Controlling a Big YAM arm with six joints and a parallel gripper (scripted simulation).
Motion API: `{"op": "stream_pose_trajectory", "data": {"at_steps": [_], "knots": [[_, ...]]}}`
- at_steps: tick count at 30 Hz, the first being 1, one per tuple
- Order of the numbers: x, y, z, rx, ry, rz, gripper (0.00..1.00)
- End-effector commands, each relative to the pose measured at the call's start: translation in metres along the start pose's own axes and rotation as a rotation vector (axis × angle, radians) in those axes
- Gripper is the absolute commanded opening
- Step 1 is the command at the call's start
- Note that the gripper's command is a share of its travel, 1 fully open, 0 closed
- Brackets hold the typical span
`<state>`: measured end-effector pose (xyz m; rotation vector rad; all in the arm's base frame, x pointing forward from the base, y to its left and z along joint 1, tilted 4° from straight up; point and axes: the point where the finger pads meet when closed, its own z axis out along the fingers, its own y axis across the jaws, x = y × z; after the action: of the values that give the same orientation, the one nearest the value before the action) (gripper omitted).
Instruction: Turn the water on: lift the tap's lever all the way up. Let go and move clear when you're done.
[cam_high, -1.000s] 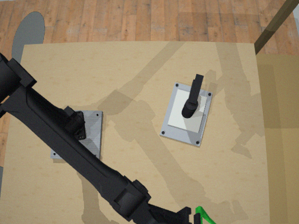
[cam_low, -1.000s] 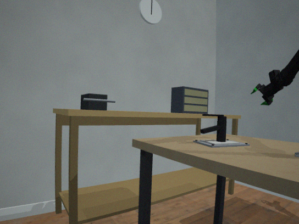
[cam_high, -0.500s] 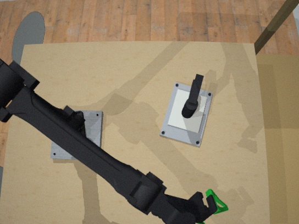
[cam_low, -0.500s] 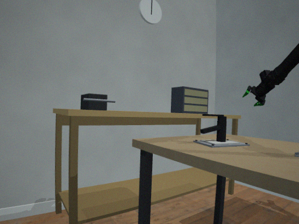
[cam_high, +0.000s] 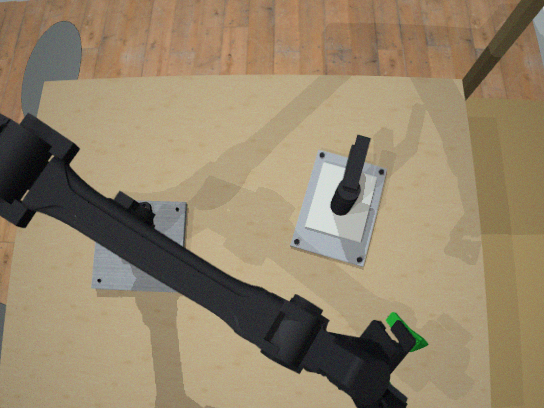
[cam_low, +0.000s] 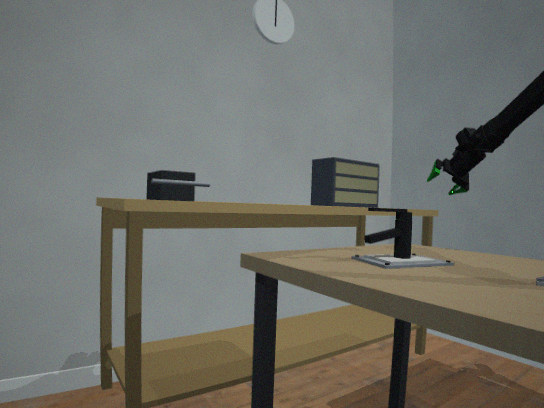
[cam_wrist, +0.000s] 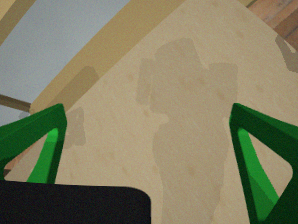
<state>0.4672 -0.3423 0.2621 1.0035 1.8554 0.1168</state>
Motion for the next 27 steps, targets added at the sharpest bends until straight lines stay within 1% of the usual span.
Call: {"op": "stream_pose_trajectory", "data": {"at_steps": [1, 2, 3, 16, 17, 27], "knots": [[-0.029, 0.011, 0.0, -0.006, -0.031, -0.041, 1.0], [-0.029, 0.011, 0.0, -0.006, -0.031, -0.041, 1.0], [-0.011, 0.034, 0.01, -0.006, 0.041, -0.14, 1.0], [-0.011, 0.034, 0.01, -0.006, 0.041, -0.14, 1.0], [0.008, 0.057, 0.018, -0.01, 0.114, -0.246, 1.0], [0.008, 0.057, 0.018, -0.01, 0.114, -0.246, 1.0]]}}
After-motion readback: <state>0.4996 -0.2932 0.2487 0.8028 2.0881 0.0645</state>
